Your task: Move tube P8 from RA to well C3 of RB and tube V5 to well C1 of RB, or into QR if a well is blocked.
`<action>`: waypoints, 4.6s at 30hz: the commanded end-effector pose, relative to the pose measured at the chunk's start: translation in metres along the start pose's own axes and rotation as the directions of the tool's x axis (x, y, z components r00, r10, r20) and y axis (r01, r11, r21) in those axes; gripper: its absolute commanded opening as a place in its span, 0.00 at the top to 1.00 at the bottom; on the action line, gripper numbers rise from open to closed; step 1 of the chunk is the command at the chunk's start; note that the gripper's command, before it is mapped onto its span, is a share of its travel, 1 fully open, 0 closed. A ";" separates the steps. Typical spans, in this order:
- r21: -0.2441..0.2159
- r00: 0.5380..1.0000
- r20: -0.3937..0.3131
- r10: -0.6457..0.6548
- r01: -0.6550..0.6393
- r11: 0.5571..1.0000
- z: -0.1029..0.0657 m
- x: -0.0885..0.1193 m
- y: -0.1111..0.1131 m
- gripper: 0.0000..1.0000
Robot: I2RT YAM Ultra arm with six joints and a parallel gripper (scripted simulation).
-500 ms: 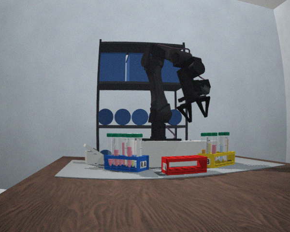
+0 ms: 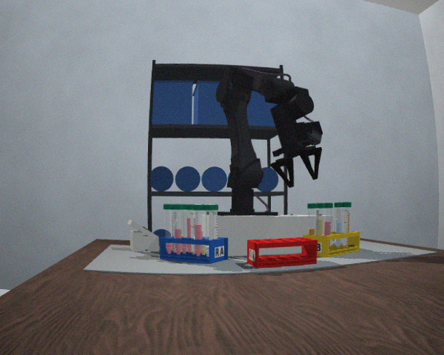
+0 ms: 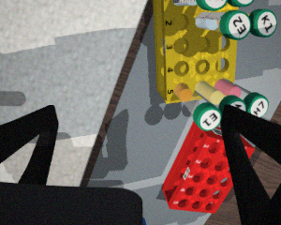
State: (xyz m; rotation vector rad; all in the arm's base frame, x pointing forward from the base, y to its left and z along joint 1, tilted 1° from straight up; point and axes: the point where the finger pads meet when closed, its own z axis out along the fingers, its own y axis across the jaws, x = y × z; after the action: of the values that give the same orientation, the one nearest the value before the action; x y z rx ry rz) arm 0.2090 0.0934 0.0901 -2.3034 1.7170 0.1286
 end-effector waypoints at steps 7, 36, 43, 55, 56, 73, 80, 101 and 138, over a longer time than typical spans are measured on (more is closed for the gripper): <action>0.006 0.993 -0.021 0.118 -0.118 0.993 -0.027 0.003 -0.013 0.70; 0.061 0.606 -0.118 0.787 -0.786 0.615 -0.038 0.059 -0.040 0.70; 0.095 0.420 -0.133 0.898 -0.896 0.433 -0.039 0.069 -0.046 0.70; 0.164 0.086 -0.128 0.988 -0.981 0.107 -0.045 0.104 -0.053 0.70; 0.170 0.053 -0.127 0.991 -0.983 0.074 -0.045 0.104 -0.053 0.70; 0.260 -0.391 -0.091 0.916 -0.897 -0.357 -0.023 0.139 -0.047 0.70; 0.259 -0.364 -0.021 0.931 -0.902 -0.346 -0.039 0.137 -0.062 0.70; 0.261 -0.487 -0.008 0.873 -0.844 -0.468 -0.044 0.134 -0.058 0.70; 0.140 -0.974 0.220 0.044 -0.013 -0.990 -0.044 0.134 -0.058 0.70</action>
State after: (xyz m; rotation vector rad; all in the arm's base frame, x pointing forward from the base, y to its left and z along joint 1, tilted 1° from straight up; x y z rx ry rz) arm 0.2920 -0.0247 0.0930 1.7192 2.6743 0.0074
